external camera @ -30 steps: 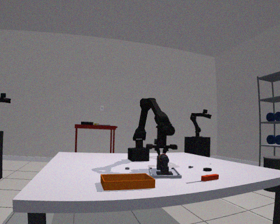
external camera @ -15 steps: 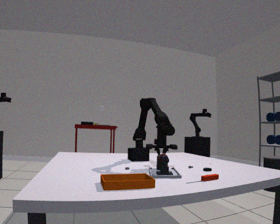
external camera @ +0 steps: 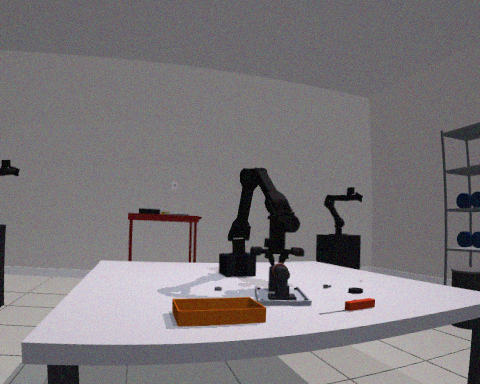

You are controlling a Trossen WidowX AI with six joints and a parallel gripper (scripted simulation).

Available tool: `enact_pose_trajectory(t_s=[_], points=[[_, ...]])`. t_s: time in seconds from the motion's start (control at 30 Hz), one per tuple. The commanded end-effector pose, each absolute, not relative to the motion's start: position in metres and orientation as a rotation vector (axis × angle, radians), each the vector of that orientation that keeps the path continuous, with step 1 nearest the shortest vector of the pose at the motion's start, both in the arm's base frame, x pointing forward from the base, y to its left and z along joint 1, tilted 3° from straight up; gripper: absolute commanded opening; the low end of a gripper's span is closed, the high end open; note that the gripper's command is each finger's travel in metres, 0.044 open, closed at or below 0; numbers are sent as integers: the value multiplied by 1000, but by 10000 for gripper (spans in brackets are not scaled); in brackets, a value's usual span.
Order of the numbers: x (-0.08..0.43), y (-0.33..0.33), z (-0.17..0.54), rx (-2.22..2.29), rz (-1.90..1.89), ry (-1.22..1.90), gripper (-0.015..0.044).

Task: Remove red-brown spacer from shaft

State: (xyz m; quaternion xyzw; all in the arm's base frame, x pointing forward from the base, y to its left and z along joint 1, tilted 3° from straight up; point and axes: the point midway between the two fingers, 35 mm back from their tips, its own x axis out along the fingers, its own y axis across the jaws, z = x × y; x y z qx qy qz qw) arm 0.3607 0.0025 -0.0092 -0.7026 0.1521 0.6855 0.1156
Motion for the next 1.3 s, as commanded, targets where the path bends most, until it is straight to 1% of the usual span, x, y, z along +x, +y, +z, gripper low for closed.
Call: enact_pose_trajectory(t_s=[0.0, 1.27], points=[[360, 3, -9, -2054, 2006, 447, 0], [356, 5, -9, -2053, 2007, 447, 0]])
